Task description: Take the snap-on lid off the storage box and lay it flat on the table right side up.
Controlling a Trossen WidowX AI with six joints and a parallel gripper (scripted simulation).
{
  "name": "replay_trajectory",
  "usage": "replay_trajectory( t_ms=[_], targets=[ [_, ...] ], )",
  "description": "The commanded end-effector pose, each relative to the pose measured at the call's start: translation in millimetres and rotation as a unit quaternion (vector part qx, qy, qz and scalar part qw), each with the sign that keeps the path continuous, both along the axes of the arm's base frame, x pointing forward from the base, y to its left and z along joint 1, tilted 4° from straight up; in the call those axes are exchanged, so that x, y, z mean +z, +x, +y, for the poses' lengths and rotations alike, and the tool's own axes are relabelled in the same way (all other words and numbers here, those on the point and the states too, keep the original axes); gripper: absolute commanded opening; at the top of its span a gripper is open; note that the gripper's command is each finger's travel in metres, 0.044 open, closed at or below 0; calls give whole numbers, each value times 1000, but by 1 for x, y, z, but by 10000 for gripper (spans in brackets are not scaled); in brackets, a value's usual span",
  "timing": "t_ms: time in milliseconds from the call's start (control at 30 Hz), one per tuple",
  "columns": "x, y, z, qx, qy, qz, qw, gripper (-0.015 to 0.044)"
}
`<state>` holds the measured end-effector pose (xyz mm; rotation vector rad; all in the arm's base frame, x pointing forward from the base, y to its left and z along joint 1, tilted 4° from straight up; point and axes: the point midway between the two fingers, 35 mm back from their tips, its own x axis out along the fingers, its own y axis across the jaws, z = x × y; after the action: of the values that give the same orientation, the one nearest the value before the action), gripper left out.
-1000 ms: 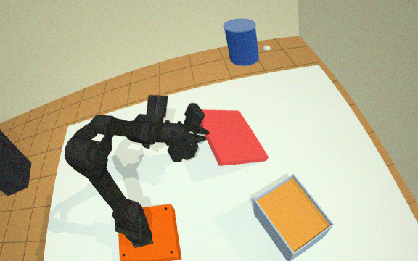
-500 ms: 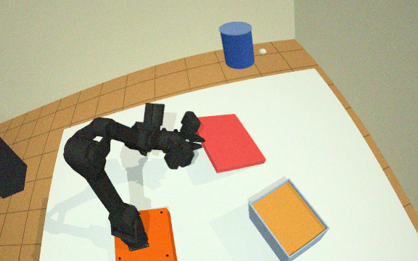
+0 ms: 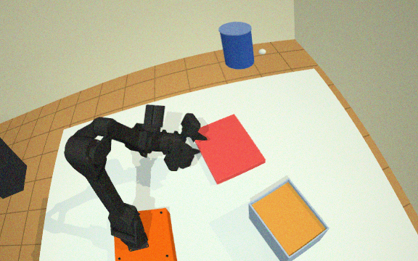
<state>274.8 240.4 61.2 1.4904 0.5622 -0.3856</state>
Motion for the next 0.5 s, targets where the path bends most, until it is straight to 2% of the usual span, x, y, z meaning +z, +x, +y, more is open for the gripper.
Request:
replay_trajectory(
  t_ms=[0, 167, 467],
  targets=[
    [1, -1, 0, 1, -2, 2, 1000, 301],
    [-1, -11, -1, 3, -5, 4, 1000, 432],
    [-3, -29, -3, 3, -5, 5, 1000, 440]
  ],
)
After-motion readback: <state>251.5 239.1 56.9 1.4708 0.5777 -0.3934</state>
